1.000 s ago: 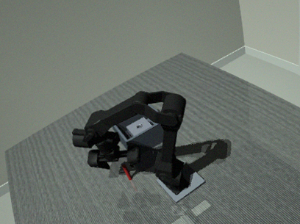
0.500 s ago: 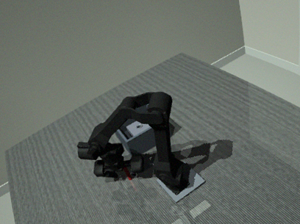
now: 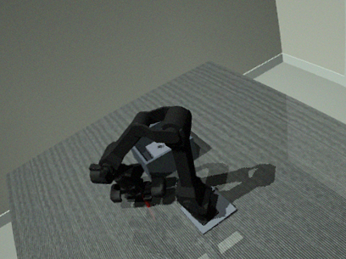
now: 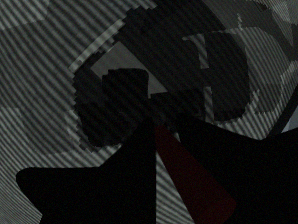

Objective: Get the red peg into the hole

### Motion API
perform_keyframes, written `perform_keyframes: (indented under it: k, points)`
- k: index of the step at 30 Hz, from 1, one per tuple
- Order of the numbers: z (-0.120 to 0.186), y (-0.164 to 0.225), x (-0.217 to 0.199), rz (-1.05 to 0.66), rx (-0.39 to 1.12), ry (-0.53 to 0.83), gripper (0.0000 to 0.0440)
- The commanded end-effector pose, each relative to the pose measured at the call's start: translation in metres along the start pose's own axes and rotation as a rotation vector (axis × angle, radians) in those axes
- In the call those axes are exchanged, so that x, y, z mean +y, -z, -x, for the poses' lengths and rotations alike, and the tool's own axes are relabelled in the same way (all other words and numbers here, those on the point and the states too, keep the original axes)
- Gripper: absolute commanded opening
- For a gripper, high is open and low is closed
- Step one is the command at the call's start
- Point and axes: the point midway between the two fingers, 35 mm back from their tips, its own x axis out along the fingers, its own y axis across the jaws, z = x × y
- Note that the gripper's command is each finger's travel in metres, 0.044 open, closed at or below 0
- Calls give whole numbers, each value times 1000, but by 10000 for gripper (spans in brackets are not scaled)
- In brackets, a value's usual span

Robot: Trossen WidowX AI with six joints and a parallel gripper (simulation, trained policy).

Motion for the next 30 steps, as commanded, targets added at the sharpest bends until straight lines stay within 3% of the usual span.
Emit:
perform_keyframes:
  k: [1, 16, 30]
  points:
    - [13, -10, 4, 1, -32, -21, 0]
    - [77, -61, 3, -75, -151, -60, 0]
    - [90, -127, -10, -234, -238, -46, 0]
